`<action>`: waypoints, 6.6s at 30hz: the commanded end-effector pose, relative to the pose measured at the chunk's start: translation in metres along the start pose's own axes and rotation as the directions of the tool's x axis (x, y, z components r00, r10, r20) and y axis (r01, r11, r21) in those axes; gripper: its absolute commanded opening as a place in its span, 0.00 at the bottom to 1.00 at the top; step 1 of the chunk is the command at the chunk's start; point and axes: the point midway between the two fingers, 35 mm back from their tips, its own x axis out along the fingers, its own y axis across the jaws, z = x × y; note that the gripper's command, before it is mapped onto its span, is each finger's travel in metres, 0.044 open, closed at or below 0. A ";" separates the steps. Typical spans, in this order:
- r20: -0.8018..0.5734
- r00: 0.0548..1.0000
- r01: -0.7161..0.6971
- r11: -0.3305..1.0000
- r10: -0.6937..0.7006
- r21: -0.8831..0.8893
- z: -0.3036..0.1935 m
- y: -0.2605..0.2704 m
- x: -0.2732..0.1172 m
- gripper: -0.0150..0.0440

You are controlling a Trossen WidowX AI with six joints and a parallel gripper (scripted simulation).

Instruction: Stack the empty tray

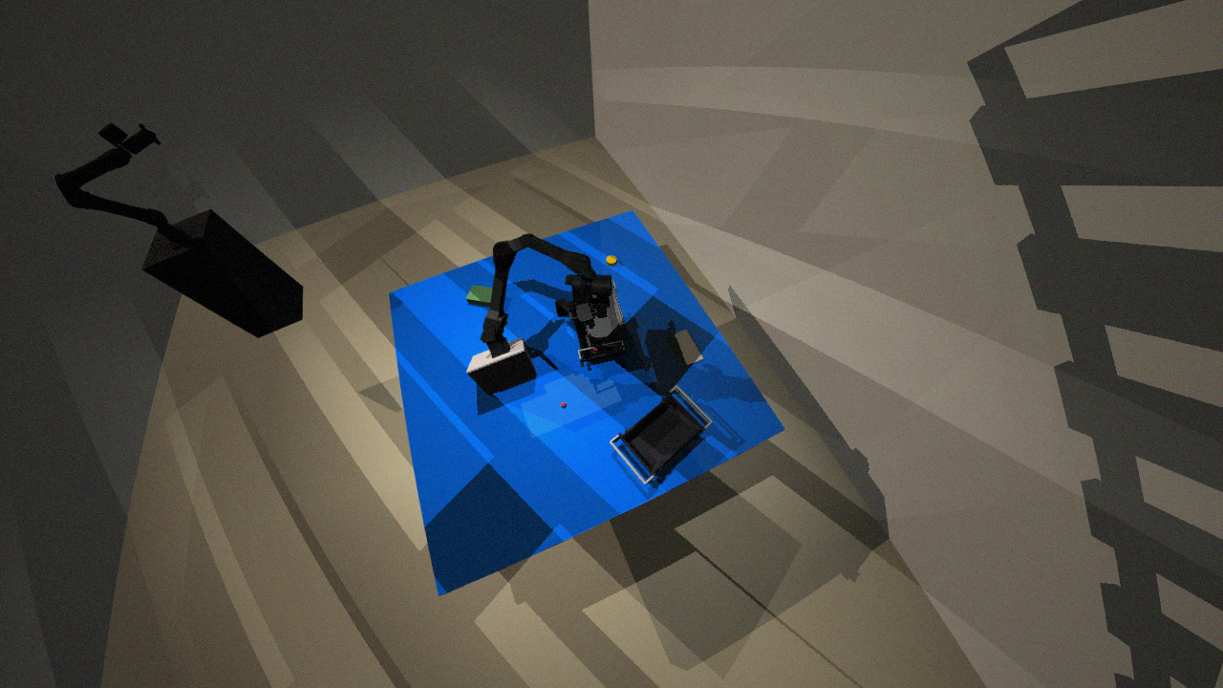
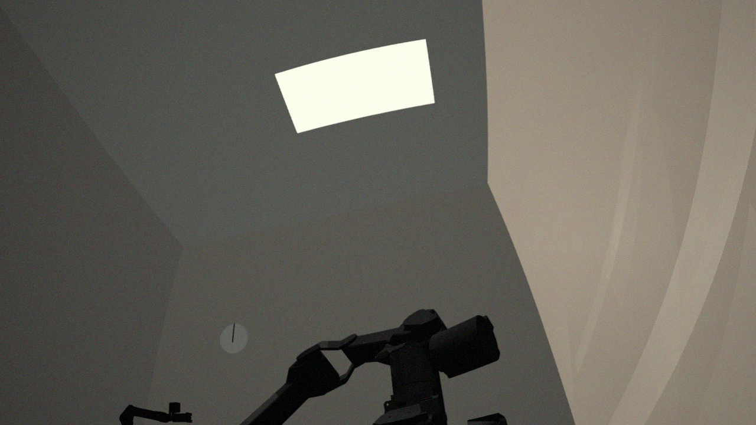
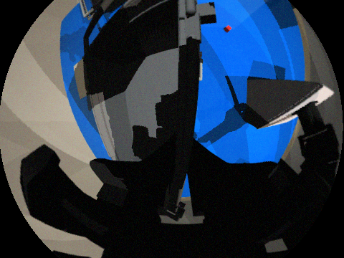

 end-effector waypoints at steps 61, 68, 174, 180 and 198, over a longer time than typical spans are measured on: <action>-0.010 1.000 -0.012 1.000 0.012 0.007 0.000 -0.011 0.053 0.25; -0.010 1.000 -0.012 1.000 0.012 0.007 0.000 -0.011 0.053 0.25; -0.010 1.000 -0.012 1.000 0.012 0.008 0.000 -0.019 0.066 0.25; -0.010 1.000 -0.012 1.000 0.012 0.008 0.000 -0.019 0.066 0.25; -0.010 1.000 -0.012 1.000 0.012 0.008 0.000 -0.019 0.066 0.25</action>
